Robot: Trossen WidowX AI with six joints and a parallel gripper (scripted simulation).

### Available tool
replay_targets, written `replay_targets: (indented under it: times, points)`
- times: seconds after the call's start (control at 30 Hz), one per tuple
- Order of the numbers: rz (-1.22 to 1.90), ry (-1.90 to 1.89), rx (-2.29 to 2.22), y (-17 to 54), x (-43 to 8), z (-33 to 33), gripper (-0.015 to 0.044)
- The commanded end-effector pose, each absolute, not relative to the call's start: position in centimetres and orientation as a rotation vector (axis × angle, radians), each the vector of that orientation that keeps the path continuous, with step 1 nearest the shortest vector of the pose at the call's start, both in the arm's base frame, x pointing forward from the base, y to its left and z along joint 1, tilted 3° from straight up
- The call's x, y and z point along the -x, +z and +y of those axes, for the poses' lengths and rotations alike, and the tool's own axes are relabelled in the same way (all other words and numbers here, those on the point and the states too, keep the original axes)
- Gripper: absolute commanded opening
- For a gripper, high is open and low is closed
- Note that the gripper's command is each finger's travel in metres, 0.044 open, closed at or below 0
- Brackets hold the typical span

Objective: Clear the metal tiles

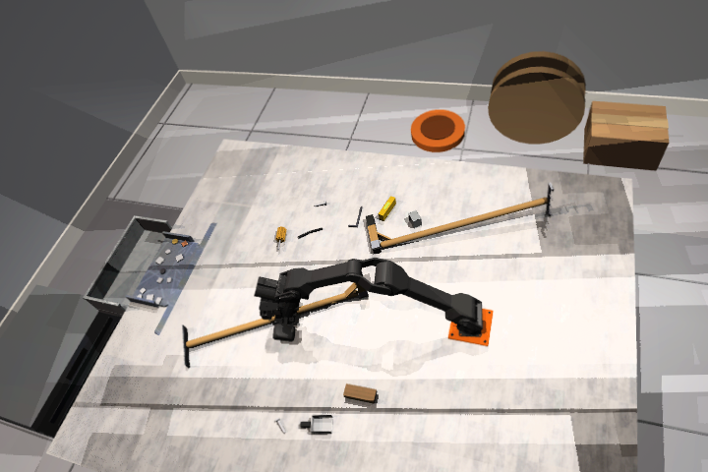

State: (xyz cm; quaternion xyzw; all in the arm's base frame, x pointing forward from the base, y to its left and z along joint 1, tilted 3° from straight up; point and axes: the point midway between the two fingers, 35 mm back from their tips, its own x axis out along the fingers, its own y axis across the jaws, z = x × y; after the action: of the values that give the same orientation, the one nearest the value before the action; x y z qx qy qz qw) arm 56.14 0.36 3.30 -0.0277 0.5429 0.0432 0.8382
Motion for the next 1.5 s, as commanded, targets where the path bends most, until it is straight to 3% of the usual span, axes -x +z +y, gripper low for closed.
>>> replay_targets:
  times: [0.0, 1.13, 1.47]
  points:
    - [1.149, 0.091, 0.058, 3.2, -56.3, -0.2, 0.0000]
    - [1.147, 0.090, 0.061, 3.1, -57.4, -3.4, 0.0000]
    - [1.120, 0.088, 0.063, 6.6, -57.4, -2.9, 0.0000]
